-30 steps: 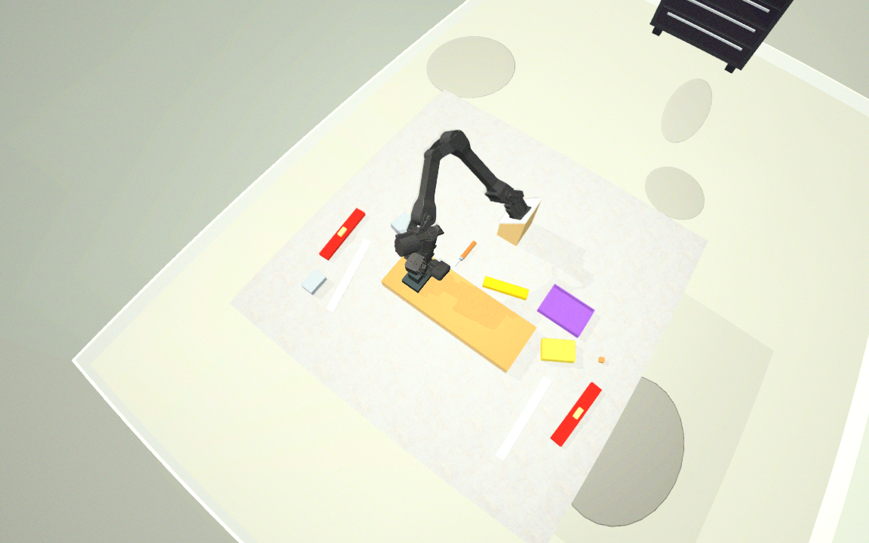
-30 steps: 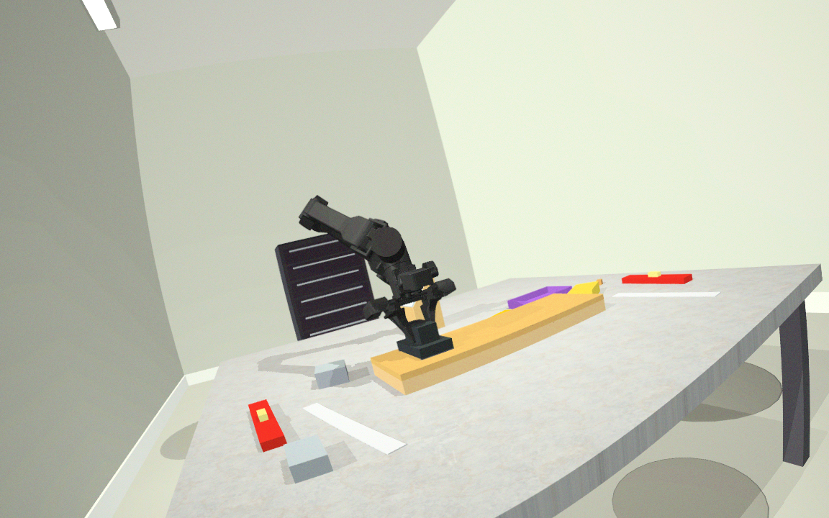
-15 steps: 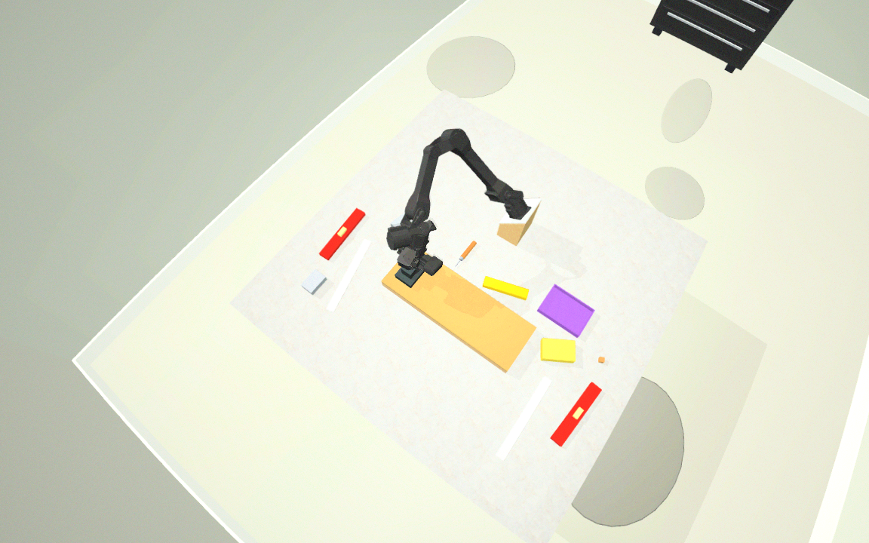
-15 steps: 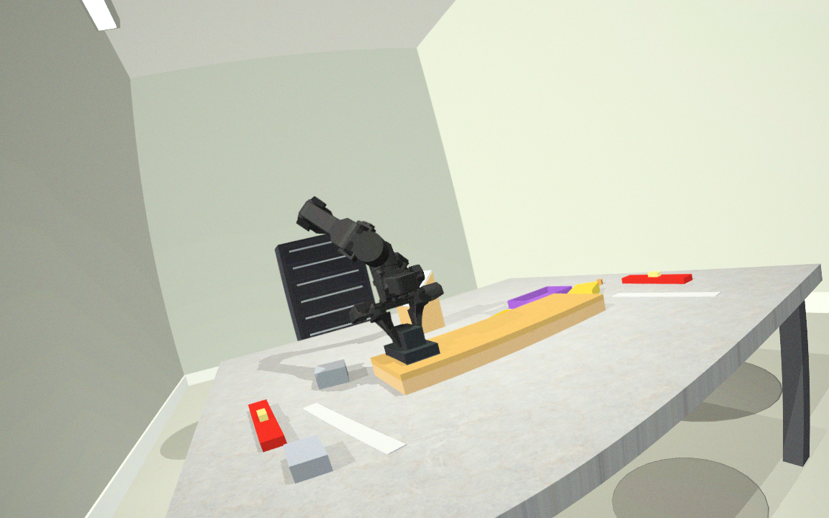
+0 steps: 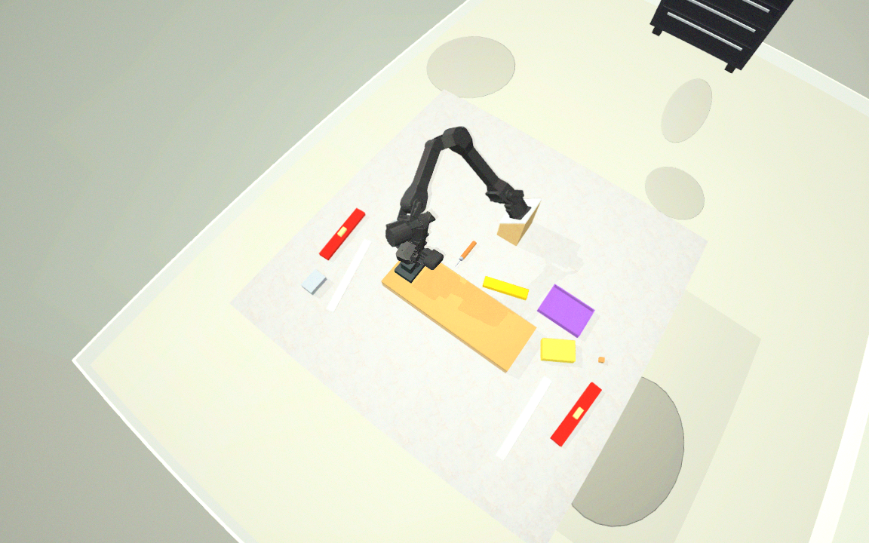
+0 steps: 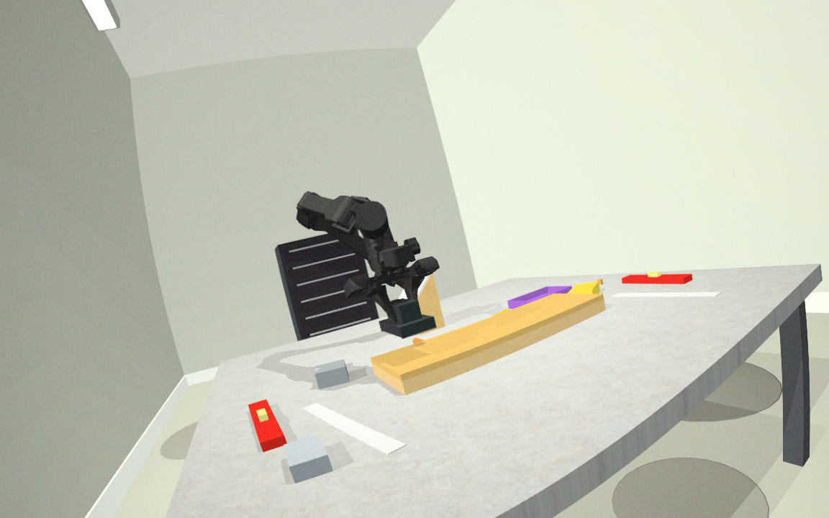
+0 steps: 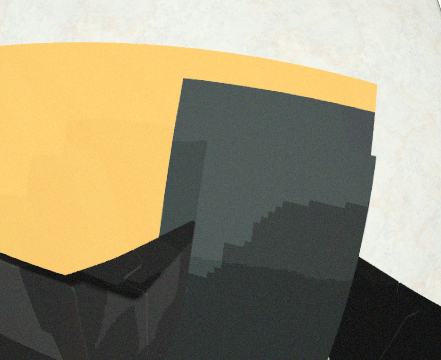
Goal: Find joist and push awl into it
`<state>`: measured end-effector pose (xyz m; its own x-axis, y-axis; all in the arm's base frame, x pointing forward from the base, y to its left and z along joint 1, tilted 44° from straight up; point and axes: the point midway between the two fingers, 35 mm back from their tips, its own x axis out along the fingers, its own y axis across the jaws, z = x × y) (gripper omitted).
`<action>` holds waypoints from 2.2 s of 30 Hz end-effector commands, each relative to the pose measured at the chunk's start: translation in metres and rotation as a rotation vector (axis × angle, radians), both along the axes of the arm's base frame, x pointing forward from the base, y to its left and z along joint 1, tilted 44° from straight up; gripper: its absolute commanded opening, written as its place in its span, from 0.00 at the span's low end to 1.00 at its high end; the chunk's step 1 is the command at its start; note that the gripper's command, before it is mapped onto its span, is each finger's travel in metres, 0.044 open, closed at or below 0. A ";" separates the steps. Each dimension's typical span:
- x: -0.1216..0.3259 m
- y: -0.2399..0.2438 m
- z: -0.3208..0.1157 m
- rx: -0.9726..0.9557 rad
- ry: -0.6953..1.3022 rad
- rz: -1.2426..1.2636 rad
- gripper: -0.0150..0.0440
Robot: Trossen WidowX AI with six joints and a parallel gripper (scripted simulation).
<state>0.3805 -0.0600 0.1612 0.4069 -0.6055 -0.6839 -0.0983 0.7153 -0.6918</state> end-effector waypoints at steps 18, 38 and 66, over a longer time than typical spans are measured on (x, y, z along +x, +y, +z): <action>0.005 0.095 -0.014 0.019 0.118 0.186 0.25; -0.033 0.245 -0.143 0.015 0.452 0.596 0.25; -0.210 0.346 -0.315 -0.143 0.934 1.063 0.25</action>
<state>0.1878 0.2813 -0.1415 0.1584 -0.3854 -0.9091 -0.9859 -0.0119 -0.1667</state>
